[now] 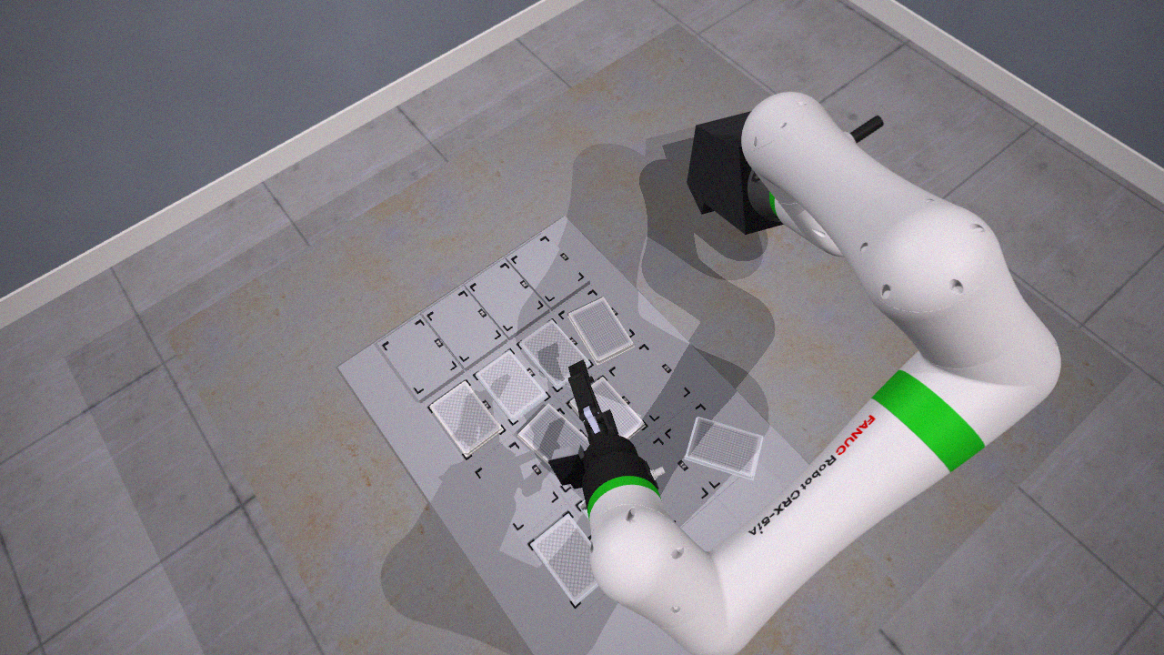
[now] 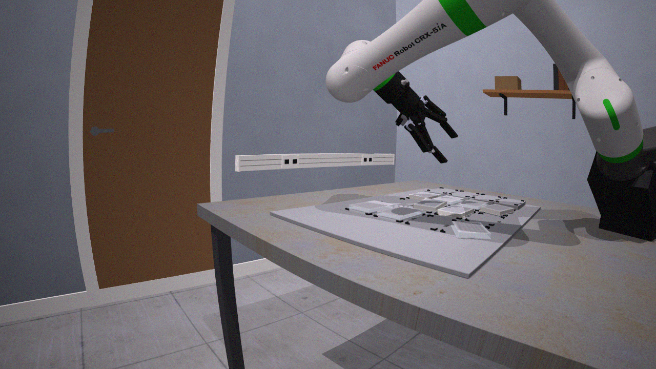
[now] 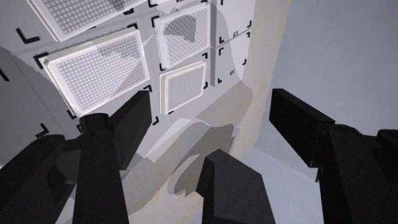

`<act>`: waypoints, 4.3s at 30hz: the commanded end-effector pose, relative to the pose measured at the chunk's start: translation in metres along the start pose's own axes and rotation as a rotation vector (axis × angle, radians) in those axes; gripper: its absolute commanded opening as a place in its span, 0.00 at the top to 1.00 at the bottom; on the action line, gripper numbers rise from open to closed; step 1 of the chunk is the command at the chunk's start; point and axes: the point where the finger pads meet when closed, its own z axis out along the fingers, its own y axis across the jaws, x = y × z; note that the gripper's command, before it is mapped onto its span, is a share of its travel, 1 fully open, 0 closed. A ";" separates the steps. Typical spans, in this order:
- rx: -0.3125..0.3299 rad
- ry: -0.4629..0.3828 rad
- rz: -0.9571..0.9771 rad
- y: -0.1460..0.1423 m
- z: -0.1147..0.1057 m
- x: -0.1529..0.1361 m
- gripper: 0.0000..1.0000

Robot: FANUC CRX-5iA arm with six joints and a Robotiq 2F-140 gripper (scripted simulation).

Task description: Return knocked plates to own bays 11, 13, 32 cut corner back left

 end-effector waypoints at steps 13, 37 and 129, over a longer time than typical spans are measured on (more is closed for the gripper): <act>0.217 -0.100 0.304 -0.003 0.062 -0.004 0.30; 0.607 -0.268 0.874 -0.013 0.120 0.019 0.30; 0.899 -0.385 1.279 -0.086 0.053 -0.114 0.00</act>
